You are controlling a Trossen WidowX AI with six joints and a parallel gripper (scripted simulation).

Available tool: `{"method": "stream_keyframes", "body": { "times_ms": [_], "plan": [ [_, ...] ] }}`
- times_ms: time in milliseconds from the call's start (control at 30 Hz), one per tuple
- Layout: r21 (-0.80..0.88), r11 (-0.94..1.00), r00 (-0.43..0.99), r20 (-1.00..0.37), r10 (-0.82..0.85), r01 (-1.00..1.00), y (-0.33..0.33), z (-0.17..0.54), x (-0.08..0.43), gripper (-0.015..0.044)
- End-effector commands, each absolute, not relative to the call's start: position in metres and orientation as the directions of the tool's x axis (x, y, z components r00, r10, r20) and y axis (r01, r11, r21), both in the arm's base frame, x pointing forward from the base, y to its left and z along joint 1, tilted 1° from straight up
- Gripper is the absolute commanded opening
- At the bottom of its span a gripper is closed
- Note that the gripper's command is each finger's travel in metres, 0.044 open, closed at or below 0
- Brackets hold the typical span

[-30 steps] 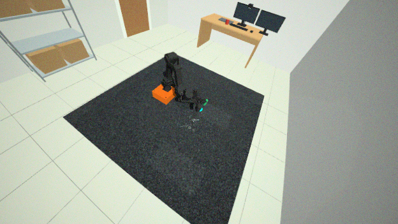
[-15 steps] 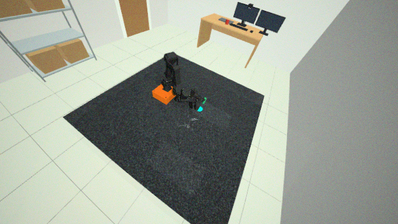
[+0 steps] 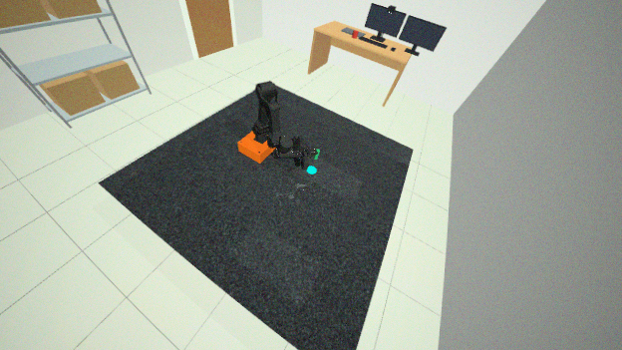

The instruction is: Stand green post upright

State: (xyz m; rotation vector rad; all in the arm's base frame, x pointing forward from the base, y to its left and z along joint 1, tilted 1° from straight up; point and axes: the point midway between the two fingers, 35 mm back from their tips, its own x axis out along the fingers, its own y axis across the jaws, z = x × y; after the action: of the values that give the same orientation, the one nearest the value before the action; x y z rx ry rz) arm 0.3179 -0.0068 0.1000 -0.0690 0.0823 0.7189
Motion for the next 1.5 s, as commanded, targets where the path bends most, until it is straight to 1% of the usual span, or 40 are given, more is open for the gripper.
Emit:
{"method": "stream_keyframes", "body": {
  "times_ms": [0,600,1467],
  "plan": [
    [-0.034,0.744,0.743,-0.090,0.663,-0.667,-0.005,0.100,0.312,0.0023],
    [-0.034,0.743,0.743,-0.090,0.663,-0.668,-0.005,0.099,0.313,0.0023],
    [-0.040,0.736,0.735,-0.110,0.669,-0.676,-0.009,0.037,0.317,0.0023]
  ]
}}
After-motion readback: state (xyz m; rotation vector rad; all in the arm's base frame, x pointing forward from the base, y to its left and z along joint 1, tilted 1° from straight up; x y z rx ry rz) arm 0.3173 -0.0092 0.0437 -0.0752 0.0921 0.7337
